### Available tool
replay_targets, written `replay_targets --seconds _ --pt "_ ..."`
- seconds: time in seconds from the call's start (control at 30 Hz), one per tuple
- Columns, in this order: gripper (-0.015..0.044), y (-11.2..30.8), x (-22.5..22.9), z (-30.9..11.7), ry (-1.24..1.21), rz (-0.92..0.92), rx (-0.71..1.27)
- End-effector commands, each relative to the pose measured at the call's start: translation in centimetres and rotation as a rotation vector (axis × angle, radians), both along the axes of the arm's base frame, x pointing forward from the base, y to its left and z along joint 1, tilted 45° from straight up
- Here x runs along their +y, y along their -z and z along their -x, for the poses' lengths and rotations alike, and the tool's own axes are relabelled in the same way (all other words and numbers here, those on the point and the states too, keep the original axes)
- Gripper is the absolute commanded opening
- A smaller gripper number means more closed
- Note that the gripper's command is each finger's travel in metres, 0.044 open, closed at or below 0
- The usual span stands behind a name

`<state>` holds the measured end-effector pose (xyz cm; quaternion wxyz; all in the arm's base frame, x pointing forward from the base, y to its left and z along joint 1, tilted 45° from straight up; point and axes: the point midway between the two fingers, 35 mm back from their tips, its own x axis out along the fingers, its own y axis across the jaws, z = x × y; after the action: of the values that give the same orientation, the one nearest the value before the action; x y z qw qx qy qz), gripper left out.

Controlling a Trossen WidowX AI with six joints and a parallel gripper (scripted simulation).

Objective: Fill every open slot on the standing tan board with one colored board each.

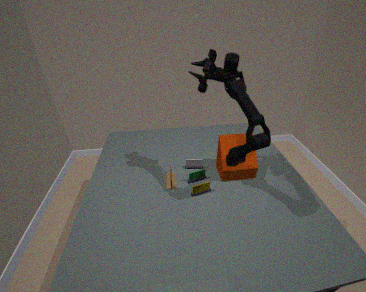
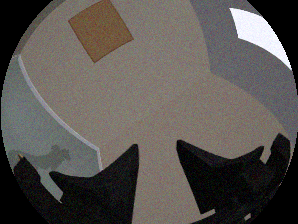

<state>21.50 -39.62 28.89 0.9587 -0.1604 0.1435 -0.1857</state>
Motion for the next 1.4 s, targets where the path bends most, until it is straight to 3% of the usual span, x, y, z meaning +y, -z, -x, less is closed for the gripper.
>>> replay_targets --seconds 0.0,0.13,0.23,0.47,0.57,0.77,0.97,1.23,1.37 --pt "0.0182 5.7 1.0 -1.6 -0.015 -0.174 0.096" --pt "0.0182 12.2 3.4 -2.8 -0.042 -0.375 0.230" --pt "0.0182 14.4 4.6 -3.1 -0.057 -0.444 0.286" --pt "0.0182 23.5 12.1 -2.8 -0.157 -0.758 0.590" --pt "0.0182 25.0 13.9 -2.3 -0.185 -0.822 0.662" --pt "0.0182 29.1 22.0 0.8 -0.326 -1.070 0.983" --pt "0.0182 29.7 27.3 3.8 -0.449 -1.233 1.223" --pt "0.0182 29.9 27.7 3.9 -0.455 -1.239 1.234" --pt "0.0182 34.0 31.2 3.0 -0.457 -1.240 1.232"
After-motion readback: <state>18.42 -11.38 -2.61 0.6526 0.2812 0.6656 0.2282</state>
